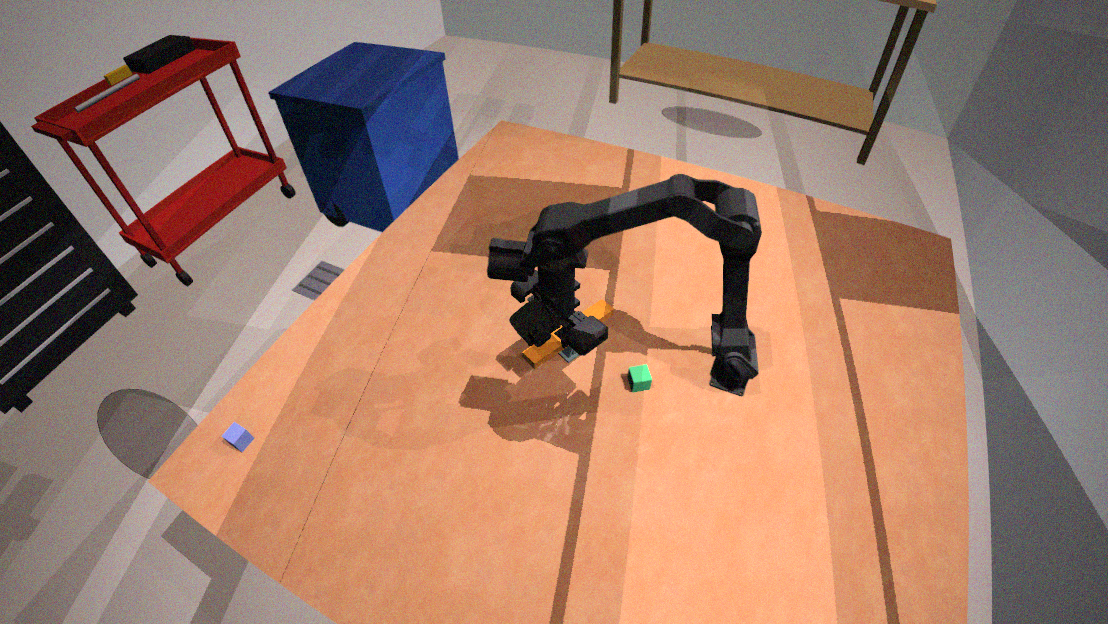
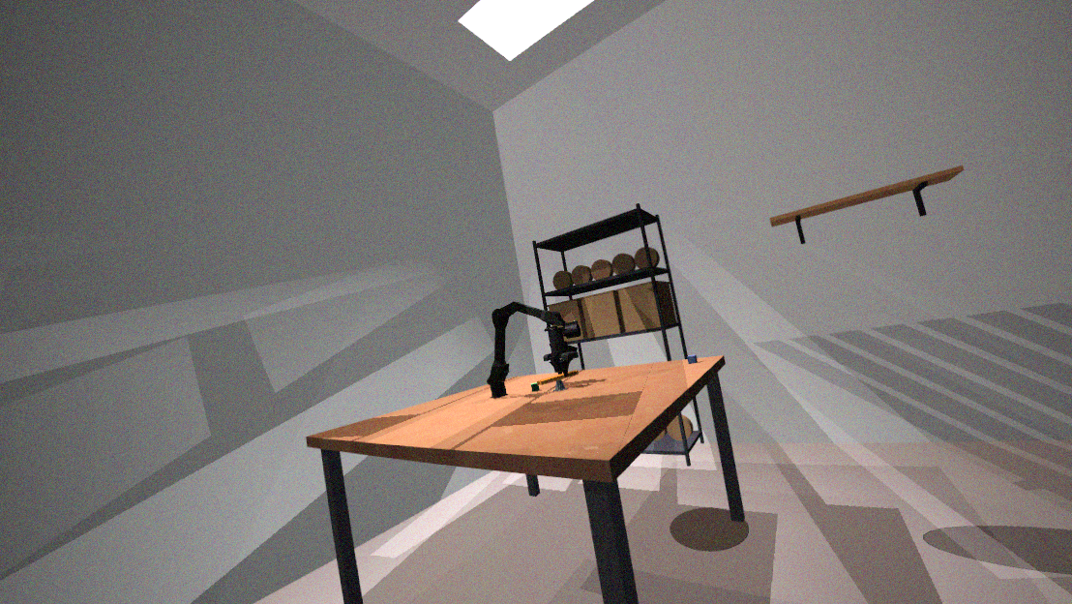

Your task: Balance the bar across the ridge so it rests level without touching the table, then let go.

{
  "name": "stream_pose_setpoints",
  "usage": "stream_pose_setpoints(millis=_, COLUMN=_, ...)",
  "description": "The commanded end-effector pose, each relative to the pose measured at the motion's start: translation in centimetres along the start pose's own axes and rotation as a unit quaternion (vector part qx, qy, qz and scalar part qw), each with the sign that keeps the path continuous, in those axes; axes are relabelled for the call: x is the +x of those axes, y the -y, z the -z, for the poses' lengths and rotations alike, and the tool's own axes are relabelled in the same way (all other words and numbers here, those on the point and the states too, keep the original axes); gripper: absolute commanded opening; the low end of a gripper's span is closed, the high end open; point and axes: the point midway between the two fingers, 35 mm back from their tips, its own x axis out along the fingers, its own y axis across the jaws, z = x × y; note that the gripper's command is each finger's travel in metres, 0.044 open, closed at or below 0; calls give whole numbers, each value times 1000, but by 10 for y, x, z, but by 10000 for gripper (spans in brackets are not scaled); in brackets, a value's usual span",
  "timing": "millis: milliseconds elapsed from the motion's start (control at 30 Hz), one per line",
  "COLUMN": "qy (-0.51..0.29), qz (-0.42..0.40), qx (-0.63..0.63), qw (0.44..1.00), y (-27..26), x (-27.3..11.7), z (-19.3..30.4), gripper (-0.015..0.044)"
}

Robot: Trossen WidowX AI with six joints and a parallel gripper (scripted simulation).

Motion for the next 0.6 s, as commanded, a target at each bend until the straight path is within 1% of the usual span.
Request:
stream_pose_setpoints(millis=0, qy=1, qz=0, qx=2, qw=1000, y=0, x=0, z=0, gripper=0)
stream_pose_setpoints(millis=567, qy=1, qz=0, qx=2, qw=1000, y=0, x=2, z=0, gripper=0)
